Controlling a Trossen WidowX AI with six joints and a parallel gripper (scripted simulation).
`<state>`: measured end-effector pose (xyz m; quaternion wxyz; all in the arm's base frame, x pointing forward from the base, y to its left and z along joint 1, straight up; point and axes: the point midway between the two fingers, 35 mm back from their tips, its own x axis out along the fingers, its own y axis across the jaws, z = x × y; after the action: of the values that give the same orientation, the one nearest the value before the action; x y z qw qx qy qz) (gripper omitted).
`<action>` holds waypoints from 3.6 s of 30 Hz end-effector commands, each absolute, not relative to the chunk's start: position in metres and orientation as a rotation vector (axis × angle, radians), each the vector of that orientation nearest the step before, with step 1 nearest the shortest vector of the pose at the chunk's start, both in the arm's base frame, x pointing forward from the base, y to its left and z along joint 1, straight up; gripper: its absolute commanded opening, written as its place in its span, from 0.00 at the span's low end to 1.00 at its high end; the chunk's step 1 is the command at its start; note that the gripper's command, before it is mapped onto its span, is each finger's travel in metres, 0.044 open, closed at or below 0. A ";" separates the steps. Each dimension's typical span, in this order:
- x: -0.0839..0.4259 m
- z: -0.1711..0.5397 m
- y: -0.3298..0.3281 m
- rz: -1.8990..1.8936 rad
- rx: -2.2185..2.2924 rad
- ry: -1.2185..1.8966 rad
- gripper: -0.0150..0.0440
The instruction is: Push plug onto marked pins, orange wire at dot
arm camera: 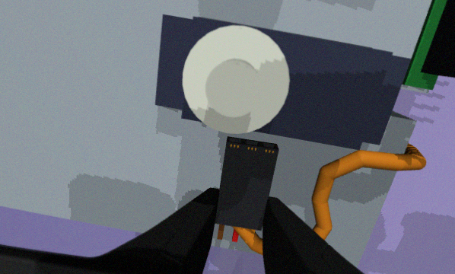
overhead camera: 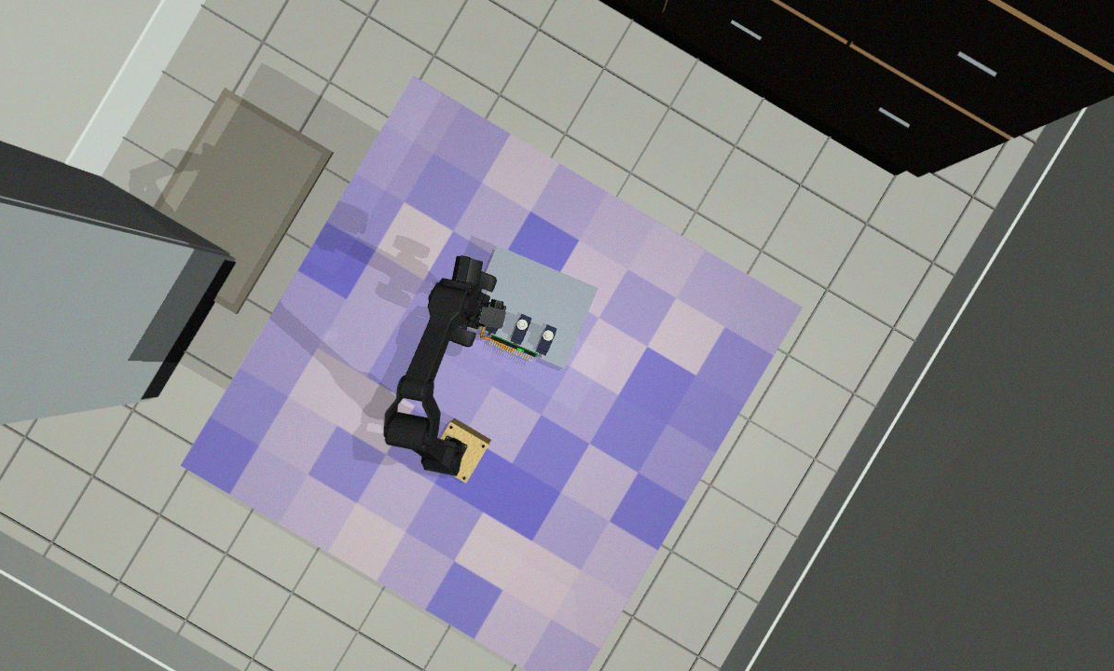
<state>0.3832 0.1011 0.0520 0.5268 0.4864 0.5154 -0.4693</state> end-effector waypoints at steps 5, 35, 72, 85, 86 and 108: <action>0.384 0.069 0.101 -1.127 1.165 1.226 0.25; 0.354 0.115 0.042 -0.786 0.806 1.394 0.25; 0.264 0.107 -0.048 -0.036 0.021 1.550 0.25; 0.255 0.073 -0.054 0.036 -0.053 1.551 0.25; 0.255 0.069 -0.054 0.036 -0.053 1.551 0.25; 0.292 0.069 -0.050 0.037 -0.053 1.548 0.25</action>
<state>0.2878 -0.0494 0.0681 0.7137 -0.0248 0.6997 0.0199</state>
